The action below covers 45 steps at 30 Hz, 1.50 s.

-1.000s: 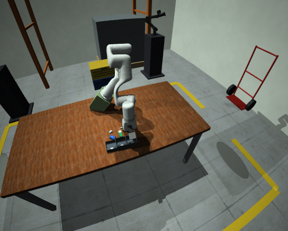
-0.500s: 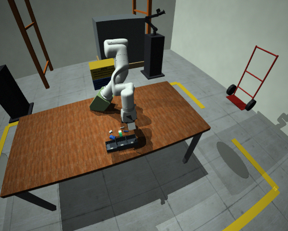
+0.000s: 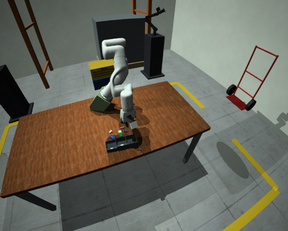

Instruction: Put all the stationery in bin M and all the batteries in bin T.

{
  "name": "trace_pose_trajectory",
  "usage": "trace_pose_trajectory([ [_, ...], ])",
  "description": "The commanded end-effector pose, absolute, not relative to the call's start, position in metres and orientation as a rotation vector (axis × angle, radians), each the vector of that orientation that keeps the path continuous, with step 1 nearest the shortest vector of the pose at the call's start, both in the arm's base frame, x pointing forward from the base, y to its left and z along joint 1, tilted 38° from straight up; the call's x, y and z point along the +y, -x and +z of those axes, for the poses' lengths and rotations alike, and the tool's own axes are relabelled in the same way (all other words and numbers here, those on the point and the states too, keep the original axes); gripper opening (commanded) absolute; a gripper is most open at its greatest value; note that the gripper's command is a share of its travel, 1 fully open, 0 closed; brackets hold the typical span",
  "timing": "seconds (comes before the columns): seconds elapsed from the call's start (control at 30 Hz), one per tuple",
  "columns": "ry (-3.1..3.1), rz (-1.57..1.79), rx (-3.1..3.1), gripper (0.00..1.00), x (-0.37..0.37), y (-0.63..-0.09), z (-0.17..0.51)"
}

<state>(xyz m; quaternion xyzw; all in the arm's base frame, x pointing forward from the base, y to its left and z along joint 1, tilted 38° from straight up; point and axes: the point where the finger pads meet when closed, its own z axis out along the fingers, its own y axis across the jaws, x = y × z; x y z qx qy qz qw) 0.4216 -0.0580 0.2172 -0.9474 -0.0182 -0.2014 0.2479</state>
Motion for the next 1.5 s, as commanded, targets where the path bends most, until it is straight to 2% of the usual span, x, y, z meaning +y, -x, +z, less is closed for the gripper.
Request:
trace_pose_trajectory([
  [0.0,2.592,-0.621,-0.249,0.23,-0.044,-0.412,0.189],
  [0.47,2.548,-0.755,-0.862,0.23,0.002,-0.377,0.108],
  [0.87,2.413,-0.881,-1.356,0.23,0.001,-0.377,0.107],
  [1.47,2.413,-0.881,-1.356,0.23,0.002,-0.377,0.107],
])
